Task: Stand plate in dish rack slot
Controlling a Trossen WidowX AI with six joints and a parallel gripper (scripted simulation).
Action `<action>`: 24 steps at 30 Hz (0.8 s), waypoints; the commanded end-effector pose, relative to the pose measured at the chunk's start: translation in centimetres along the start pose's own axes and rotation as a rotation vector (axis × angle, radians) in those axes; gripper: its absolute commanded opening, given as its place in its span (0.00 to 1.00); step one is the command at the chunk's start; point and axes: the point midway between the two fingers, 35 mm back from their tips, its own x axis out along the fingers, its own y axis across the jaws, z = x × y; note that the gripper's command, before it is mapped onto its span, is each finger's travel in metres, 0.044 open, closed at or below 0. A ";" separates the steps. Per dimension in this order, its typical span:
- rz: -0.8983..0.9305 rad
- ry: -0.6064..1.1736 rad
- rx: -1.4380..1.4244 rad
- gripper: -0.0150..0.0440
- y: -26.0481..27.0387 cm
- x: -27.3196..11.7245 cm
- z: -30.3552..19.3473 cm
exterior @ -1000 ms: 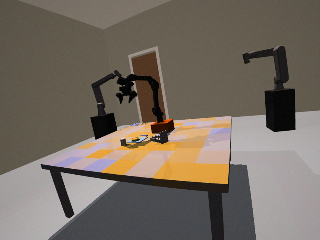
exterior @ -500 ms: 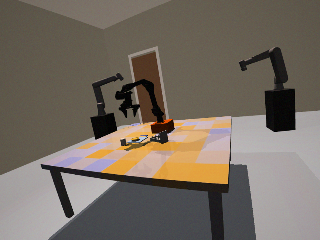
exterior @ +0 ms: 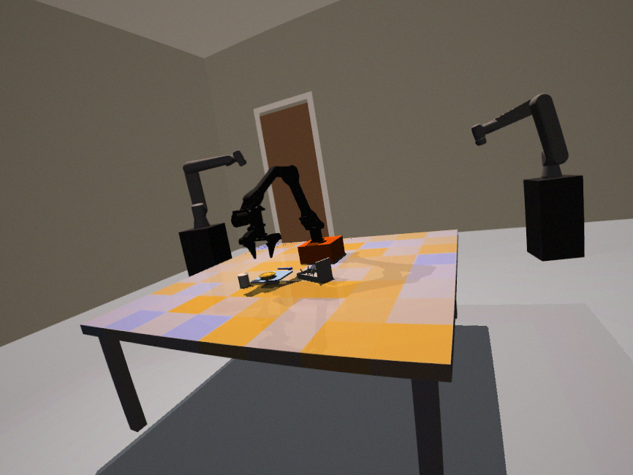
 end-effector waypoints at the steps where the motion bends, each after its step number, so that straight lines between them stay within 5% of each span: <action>1: 0.000 0.014 0.003 0.93 0.2 2.7 -0.6; 24: 0.000 0.014 0.003 0.93 0.2 5.9 -0.4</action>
